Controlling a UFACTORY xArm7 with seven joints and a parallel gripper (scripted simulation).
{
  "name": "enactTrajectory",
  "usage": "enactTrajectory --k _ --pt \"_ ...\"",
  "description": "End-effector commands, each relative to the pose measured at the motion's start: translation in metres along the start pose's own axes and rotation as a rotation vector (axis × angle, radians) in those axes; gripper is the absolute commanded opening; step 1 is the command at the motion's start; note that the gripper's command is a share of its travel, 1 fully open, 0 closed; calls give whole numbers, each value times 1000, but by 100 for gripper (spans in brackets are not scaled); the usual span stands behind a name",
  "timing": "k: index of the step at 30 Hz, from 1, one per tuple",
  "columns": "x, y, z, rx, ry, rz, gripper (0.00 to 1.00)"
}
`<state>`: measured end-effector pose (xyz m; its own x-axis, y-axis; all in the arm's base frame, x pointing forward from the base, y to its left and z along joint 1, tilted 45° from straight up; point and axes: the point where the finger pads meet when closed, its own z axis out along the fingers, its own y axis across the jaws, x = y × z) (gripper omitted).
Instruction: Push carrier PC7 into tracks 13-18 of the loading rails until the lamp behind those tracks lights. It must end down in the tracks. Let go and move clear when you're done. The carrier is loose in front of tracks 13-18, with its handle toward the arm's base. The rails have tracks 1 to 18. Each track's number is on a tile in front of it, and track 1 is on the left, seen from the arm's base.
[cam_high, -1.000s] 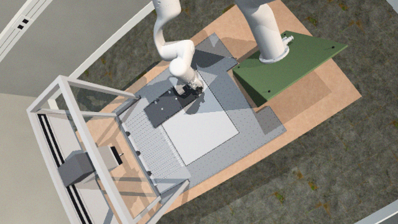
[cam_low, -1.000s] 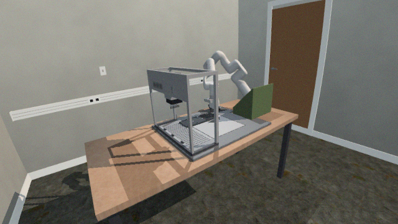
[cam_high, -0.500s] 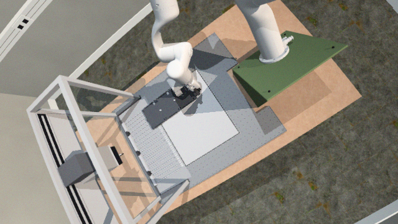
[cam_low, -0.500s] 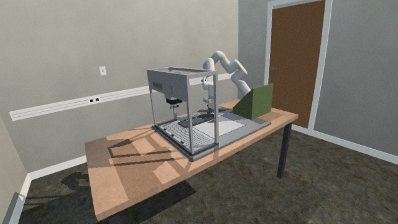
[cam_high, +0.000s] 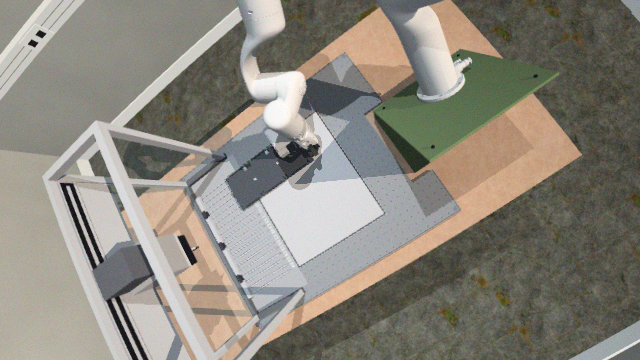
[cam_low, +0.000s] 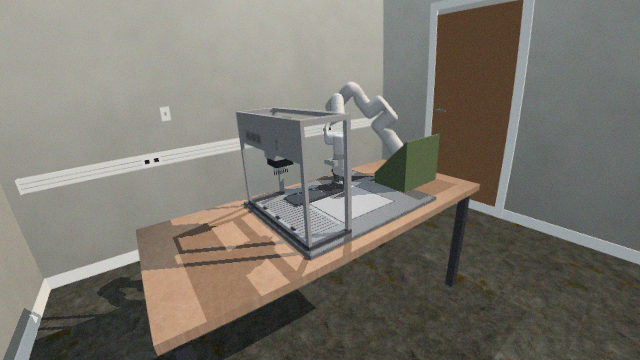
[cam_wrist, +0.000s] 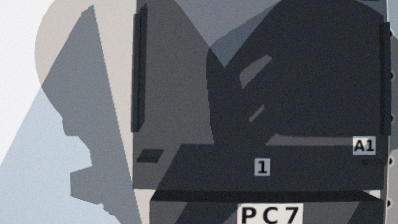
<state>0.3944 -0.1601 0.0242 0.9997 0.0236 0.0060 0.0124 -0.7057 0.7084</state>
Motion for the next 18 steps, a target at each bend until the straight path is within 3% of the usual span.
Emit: enactTrajectory --k 1,18 --pt "5 -1 -1 1 4 -1 82" --pt "20 -1 -1 1 4 -1 82"
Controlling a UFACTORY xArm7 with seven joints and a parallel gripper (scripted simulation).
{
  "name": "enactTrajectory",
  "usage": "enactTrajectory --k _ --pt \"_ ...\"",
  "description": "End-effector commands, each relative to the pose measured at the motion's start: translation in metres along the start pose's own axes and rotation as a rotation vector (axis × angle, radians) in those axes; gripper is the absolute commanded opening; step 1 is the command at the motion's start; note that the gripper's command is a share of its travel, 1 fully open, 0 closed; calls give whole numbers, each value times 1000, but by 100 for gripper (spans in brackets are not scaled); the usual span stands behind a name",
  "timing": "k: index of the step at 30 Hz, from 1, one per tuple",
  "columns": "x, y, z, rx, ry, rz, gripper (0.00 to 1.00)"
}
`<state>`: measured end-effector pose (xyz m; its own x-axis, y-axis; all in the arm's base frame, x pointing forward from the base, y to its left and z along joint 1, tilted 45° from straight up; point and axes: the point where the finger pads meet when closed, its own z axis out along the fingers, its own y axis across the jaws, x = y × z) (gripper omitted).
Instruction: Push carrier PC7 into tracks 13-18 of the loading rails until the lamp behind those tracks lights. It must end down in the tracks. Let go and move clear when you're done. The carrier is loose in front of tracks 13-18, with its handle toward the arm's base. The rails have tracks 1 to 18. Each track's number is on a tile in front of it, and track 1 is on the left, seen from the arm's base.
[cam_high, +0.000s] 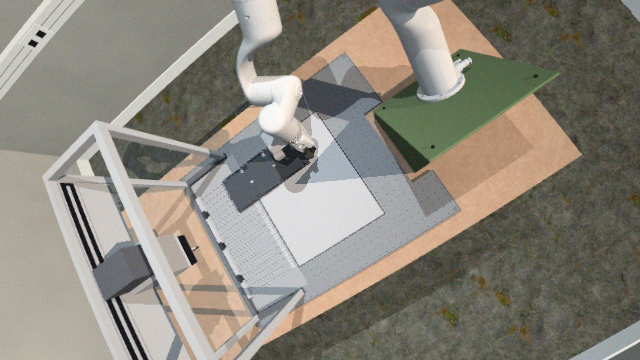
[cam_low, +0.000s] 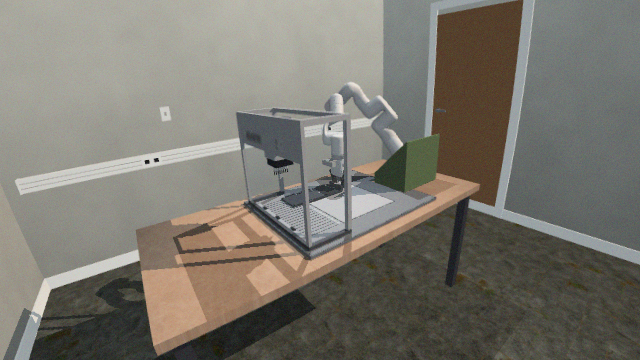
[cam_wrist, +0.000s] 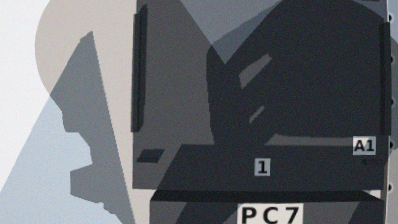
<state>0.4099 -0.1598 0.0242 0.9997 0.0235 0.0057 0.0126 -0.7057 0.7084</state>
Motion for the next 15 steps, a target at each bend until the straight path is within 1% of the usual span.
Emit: enactTrajectory --k 1,15 --pt "5 -1 -1 1 4 -1 82" --pt "17 -1 -2 1 4 -1 82"
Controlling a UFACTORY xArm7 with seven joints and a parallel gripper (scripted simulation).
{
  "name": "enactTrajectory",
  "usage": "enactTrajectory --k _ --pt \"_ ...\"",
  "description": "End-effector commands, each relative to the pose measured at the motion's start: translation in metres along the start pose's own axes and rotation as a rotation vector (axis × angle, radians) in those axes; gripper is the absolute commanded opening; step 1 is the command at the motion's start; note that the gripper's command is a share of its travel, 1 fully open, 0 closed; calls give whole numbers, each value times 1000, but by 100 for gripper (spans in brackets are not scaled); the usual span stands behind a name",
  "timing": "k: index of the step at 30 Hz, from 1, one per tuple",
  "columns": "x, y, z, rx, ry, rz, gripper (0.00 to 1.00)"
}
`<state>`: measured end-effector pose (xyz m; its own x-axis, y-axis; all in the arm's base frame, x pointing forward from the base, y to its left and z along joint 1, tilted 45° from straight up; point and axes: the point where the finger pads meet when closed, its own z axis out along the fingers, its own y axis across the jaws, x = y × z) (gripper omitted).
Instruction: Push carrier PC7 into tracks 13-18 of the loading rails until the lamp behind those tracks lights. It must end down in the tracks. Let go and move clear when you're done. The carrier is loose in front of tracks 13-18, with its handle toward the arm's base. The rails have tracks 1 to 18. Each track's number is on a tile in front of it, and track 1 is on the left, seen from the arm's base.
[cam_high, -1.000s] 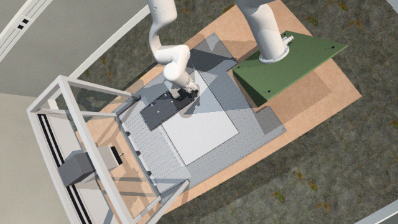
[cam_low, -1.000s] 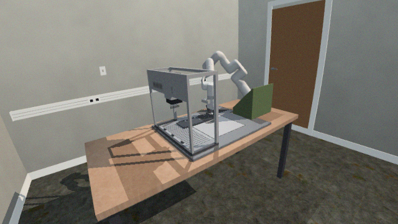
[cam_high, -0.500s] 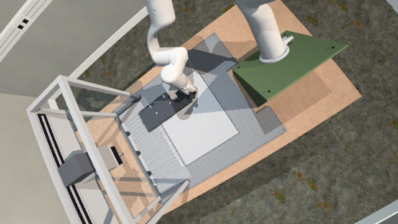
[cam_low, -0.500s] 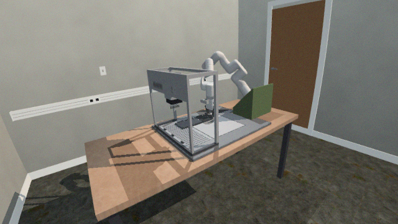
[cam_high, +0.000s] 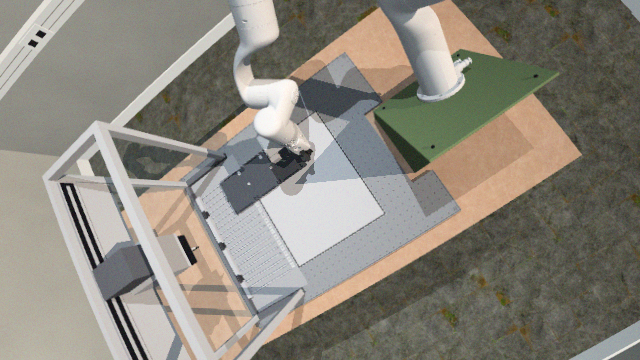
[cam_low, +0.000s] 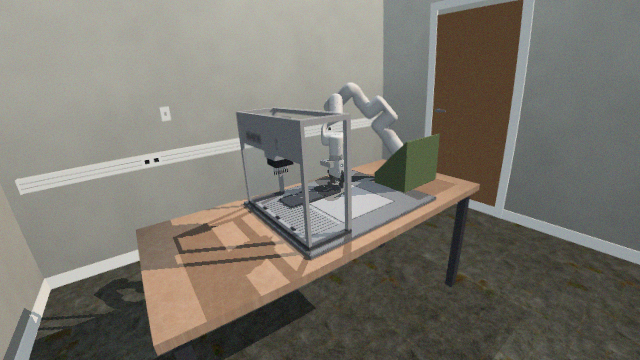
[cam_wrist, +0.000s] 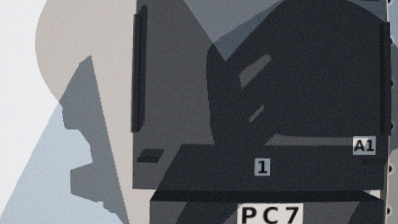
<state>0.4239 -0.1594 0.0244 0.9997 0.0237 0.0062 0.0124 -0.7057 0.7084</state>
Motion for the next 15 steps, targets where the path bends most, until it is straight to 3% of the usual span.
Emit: enactTrajectory --k 1,15 --pt "4 -1 -1 1 4 -1 82" --pt "17 -1 -2 2 4 -1 82"
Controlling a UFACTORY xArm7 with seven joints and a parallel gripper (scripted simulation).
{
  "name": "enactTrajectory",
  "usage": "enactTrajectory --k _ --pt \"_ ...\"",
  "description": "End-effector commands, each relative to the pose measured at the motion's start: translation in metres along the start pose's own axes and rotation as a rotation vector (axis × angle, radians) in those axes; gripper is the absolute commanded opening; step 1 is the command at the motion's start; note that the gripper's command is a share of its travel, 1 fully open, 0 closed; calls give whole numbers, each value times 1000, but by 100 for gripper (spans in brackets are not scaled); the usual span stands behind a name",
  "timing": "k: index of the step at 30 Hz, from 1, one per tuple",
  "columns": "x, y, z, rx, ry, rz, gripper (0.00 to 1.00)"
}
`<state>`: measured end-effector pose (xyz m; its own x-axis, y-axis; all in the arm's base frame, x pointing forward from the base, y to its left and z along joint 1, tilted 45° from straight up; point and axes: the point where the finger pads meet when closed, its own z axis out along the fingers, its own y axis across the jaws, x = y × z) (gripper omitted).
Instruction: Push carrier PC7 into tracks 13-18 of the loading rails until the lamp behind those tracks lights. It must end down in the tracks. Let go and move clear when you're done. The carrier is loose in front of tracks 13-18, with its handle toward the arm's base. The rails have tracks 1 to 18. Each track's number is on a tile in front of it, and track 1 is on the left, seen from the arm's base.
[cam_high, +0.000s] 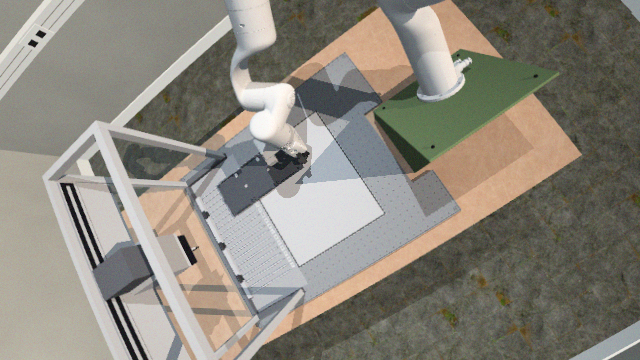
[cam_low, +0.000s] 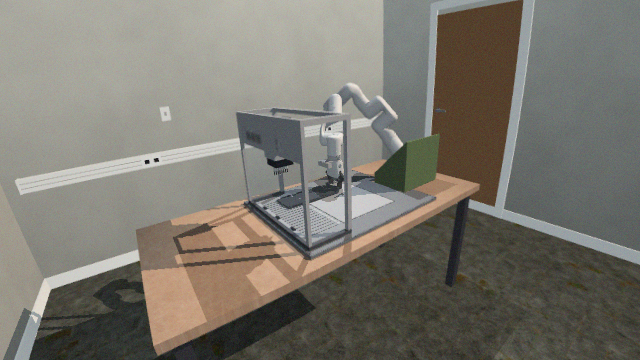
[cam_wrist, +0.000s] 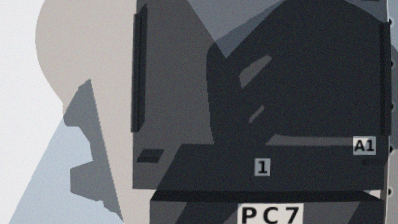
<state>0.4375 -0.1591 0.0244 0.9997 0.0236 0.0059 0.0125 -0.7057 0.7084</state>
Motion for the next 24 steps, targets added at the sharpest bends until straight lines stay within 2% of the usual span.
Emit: enactTrajectory --k 1,24 --pt "4 -1 -2 2 4 -1 82" --pt "25 -1 -2 2 4 -1 82"
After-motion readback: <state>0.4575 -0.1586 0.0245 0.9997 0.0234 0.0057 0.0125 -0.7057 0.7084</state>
